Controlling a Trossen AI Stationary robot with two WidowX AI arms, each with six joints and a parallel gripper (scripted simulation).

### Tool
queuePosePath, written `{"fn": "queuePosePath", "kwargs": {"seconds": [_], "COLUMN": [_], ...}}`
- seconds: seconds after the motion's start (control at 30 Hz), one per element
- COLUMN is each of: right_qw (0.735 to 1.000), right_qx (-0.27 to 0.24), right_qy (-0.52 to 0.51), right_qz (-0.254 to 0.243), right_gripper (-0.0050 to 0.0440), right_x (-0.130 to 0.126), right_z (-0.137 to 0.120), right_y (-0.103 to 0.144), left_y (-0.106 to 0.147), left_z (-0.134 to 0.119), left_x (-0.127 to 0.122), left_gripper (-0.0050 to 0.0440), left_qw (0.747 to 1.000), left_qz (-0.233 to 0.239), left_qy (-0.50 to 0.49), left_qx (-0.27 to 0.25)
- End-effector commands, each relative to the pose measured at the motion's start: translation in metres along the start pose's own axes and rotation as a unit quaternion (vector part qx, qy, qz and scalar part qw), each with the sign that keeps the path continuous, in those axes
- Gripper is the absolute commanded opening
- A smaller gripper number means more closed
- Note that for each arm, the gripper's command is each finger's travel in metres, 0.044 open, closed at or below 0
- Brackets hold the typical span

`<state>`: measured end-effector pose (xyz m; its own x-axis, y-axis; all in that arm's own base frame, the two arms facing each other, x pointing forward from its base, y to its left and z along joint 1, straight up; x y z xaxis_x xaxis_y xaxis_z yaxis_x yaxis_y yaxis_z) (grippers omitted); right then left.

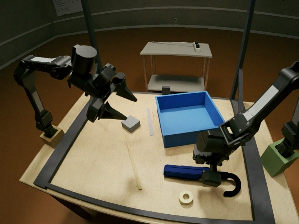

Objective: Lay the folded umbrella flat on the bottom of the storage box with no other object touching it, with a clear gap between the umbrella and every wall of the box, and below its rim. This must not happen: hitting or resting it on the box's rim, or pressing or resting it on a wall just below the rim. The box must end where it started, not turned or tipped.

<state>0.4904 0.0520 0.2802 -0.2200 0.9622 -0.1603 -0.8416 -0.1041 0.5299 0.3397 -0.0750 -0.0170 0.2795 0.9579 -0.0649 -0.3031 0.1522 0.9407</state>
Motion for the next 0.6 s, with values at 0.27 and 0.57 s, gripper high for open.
{"fn": "queuePosePath", "kwargs": {"seconds": [0.27,0.57], "right_qw": [1.000,1.000], "right_qx": [-0.016,-0.016], "right_qy": [0.002,0.002], "right_qz": [-0.003,-0.003], "right_gripper": [0.0400,0.0400], "right_x": [-0.002,-0.002], "right_z": [0.011,0.011], "right_y": [0.010,0.010], "left_y": [-0.015,-0.027], "left_z": [0.008,0.008], "left_x": [0.000,0.000], "left_gripper": [0.0393,0.0393], "left_qw": [1.000,1.000], "left_qz": [0.002,0.002], "left_qy": [0.000,0.000], "left_qx": [-0.010,-0.010]}}
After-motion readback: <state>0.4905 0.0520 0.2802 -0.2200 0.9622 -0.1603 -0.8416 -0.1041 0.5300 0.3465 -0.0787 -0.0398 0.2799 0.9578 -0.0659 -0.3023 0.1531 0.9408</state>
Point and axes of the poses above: on each arm, the point midway between the two fingers, 35 mm back from their tips, its own y axis back along the fingers, its own x axis across the jaws, z = x × y, the point moved 1 cm from there along y, back along the fingers, and after that the axes turned 11 degrees about y, right-handed, at the moved point
